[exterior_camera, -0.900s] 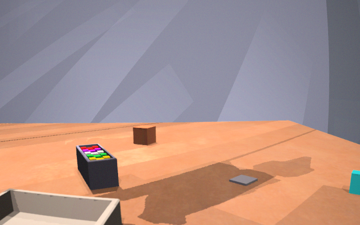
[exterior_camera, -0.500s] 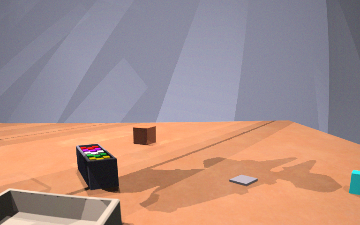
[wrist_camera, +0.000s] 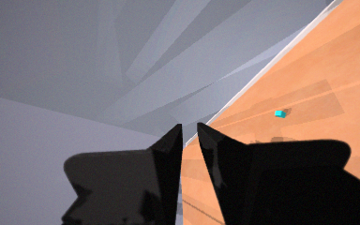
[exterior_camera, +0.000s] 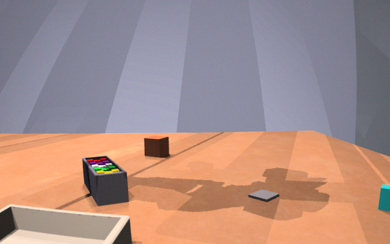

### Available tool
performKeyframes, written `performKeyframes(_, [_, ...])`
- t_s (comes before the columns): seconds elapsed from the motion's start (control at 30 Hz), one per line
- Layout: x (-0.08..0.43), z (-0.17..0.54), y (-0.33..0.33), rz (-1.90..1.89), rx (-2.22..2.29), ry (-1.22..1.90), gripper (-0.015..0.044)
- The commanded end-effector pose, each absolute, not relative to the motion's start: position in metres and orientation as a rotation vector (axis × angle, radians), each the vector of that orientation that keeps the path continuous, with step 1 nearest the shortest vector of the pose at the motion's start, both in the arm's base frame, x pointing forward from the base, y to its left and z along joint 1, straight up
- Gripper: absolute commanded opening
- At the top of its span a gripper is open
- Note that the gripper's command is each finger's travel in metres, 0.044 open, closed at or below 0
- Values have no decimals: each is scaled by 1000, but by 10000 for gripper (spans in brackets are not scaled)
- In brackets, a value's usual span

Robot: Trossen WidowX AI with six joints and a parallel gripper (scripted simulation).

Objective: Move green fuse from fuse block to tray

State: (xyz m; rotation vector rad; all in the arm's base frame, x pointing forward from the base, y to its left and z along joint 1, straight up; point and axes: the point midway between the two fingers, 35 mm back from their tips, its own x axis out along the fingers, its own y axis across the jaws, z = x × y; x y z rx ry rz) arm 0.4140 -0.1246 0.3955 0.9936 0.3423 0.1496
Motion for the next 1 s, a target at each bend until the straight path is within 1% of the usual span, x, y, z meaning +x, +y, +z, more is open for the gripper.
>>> performKeyframes(0.0, [425, 323, -105, -104, 1417, 546, 69])
performKeyframes(0.17, [418, 254, -81, -444, 1753, 698, 69])
performKeyframes(0.37, [389, 178, -51, -984, 2019, 768, 69])
performKeyframes(0.53, [348, 126, -25, -1479, 2090, 685, 69])
performKeyframes(0.67, [306, 95, -10, -1858, 2041, 494, 69])
performKeyframes(0.73, [295, 88, -8, -1950, 2013, 423, 69])
performKeyframes(0.97, [302, 88, -9, -1955, 2012, 418, 69])
